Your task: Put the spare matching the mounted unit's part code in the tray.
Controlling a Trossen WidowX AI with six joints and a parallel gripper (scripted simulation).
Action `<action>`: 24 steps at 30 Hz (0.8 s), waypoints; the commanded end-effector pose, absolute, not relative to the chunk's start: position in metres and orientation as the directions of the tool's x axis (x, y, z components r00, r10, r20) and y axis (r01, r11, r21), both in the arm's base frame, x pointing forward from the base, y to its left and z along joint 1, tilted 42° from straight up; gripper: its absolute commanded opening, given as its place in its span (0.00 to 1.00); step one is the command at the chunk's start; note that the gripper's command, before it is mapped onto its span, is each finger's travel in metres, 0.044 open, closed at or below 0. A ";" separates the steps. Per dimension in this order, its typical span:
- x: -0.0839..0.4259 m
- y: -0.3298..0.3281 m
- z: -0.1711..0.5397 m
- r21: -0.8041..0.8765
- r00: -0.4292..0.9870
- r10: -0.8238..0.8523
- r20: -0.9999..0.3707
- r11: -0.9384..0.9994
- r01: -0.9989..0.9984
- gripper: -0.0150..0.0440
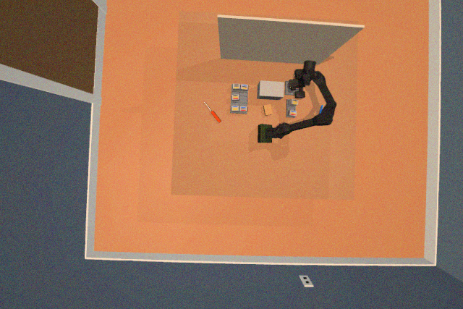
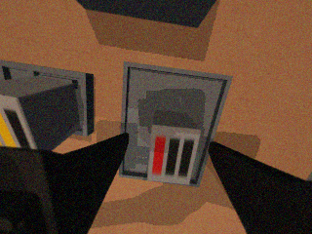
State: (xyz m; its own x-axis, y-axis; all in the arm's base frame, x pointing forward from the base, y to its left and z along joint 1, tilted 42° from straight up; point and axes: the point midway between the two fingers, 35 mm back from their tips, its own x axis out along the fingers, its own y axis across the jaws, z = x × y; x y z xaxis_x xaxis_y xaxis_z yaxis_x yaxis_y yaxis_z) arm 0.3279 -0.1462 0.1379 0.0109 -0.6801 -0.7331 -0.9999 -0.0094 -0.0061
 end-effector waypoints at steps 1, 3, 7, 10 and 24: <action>0.328 -0.144 0.140 -0.007 0.011 -0.680 -0.734 -0.009 -1.000 1.00; 0.331 -0.130 0.154 -0.007 0.012 -0.676 -0.737 -0.010 -1.000 1.00; 0.330 -0.088 0.198 -0.004 0.012 -0.672 -0.741 -0.013 -1.000 1.00; 0.326 -0.073 0.215 -0.003 0.011 -0.673 -0.740 -0.014 -1.000 1.00; 0.328 -0.076 0.211 -0.006 0.020 -0.673 -0.740 -0.023 -1.000 1.00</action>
State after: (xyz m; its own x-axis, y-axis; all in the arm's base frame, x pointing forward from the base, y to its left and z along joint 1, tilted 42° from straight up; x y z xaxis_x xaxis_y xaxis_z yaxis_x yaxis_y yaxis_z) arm 0.3279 -0.0767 0.2105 0.0173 -0.6732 -0.7392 -0.9998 -0.0183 -0.0068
